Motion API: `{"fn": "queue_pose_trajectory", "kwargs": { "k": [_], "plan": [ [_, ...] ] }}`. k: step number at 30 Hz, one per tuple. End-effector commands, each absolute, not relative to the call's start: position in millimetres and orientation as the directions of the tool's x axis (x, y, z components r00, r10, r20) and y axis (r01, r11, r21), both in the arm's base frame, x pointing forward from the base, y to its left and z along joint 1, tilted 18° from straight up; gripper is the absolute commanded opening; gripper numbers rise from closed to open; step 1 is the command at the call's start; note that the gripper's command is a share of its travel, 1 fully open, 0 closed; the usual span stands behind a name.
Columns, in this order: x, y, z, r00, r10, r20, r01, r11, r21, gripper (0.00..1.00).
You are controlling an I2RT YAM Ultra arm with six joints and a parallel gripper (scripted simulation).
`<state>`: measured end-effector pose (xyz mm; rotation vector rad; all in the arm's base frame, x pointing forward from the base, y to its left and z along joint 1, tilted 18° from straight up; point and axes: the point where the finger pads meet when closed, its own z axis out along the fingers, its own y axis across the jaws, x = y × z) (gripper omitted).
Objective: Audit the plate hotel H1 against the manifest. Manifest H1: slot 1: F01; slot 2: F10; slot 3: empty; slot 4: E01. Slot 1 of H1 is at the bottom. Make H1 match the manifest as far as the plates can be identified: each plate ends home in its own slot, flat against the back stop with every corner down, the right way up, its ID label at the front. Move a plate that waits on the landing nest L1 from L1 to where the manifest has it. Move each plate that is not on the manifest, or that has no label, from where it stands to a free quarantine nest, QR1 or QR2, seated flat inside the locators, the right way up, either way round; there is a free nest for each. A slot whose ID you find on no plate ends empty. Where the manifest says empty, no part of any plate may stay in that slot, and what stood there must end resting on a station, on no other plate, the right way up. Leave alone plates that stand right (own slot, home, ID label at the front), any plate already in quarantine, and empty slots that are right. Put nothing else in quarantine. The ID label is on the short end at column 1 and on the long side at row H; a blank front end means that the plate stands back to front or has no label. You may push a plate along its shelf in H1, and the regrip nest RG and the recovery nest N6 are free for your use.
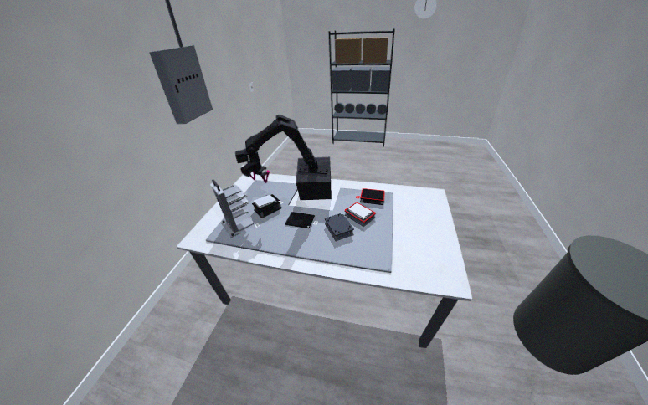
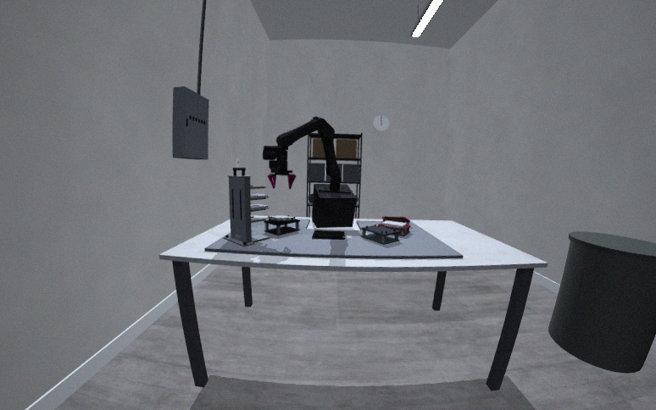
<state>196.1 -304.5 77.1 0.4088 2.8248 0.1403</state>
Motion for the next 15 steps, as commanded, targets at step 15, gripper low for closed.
{"fn": "queue_pose_trajectory", "kwargs": {
  "k": [15],
  "plan": [
    [195.2, -311.3, 82.2, -0.763, 0.607, -0.220, 0.569, 0.794, 0.216, 1.00]
  ]
}}
